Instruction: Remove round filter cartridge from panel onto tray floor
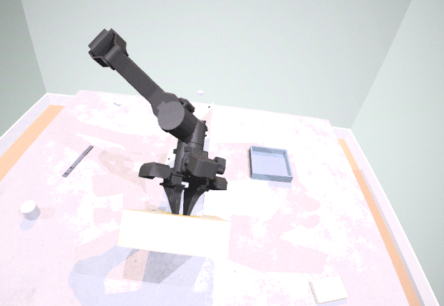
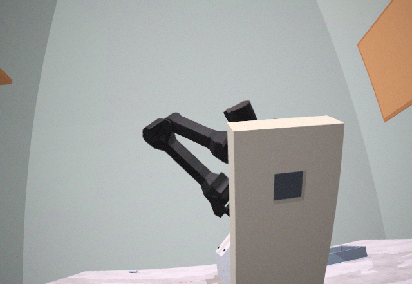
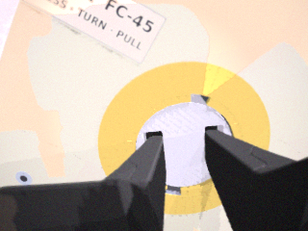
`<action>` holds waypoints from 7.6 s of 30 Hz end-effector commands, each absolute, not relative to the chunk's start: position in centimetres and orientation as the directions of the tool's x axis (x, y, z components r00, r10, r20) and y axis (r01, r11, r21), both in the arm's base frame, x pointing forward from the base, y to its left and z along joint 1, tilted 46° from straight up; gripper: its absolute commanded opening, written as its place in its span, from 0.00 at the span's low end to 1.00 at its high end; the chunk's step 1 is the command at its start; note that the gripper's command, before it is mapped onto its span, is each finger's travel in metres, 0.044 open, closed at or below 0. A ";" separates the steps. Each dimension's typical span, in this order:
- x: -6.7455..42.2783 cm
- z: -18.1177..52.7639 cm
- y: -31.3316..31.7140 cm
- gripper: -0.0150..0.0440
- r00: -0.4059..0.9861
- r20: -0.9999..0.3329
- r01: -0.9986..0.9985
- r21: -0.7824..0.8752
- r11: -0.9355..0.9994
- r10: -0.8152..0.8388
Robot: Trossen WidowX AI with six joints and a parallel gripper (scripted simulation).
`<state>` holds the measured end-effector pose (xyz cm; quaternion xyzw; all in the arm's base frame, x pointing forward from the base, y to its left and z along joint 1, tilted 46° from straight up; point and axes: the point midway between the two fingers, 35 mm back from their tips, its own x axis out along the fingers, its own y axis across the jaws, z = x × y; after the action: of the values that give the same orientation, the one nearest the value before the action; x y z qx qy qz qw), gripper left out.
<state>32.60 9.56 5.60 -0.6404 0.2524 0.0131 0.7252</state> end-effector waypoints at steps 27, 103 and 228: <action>32.8 5.6 9.5 0.25 0.871 -0.387 -0.474 -0.503 -0.723 -0.302; 23.6 3.7 6.7 0.43 0.867 -0.392 -0.433 -0.285 -0.855 -0.308; 26.8 3.1 7.1 0.25 0.584 -0.599 -0.072 -0.711 0.699 -0.548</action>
<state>26.13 6.20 2.37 -0.3624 0.4372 -0.1467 0.8099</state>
